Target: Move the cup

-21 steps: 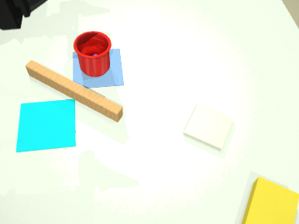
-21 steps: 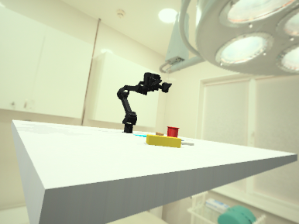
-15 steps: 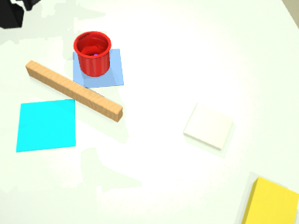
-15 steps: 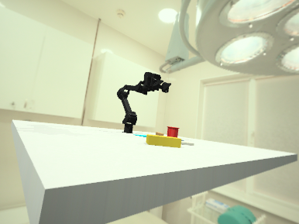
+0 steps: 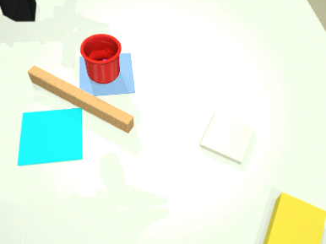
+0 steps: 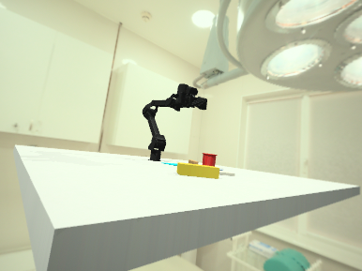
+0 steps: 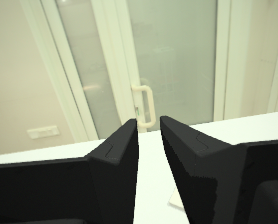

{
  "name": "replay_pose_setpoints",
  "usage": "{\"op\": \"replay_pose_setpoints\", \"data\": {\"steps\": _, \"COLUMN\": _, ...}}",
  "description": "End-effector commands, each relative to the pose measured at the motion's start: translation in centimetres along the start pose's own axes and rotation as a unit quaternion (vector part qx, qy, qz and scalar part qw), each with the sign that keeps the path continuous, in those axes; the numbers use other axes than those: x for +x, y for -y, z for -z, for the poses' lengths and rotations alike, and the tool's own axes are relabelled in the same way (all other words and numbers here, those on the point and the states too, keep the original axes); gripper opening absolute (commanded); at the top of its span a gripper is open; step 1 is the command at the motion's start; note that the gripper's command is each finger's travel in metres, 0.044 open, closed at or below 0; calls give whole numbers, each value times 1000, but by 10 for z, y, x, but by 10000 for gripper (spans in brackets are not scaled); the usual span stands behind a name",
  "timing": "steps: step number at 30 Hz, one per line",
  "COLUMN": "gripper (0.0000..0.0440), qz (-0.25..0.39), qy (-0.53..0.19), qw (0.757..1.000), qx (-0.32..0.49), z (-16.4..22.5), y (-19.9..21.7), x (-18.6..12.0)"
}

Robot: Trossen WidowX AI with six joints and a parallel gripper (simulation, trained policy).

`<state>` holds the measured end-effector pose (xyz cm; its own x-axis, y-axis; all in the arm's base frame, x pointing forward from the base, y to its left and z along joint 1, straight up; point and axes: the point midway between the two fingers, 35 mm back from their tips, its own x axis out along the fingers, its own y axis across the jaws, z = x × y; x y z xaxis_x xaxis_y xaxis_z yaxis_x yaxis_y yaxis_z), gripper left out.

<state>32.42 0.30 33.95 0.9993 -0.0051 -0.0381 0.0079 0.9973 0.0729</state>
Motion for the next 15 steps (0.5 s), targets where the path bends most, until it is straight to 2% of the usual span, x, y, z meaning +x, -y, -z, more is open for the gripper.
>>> {"op": "replay_pose_setpoints", "data": {"steps": 1, "gripper": 98, "qz": -4, "qy": -18, "qw": 1000, "qx": 20, "z": -2, "y": -4, "x": 5}}
{"op": "replay_pose_setpoints", "data": {"steps": 6, "gripper": 129, "qz": -10, "qy": -43, "qw": 998, "qx": 44, "z": -3, "y": -10, "x": 11}}
{"op": "replay_pose_setpoints", "data": {"steps": 15, "gripper": 130, "qz": -15, "qy": -93, "qw": 992, "qx": 87, "z": -2, "y": -20, "x": 22}}
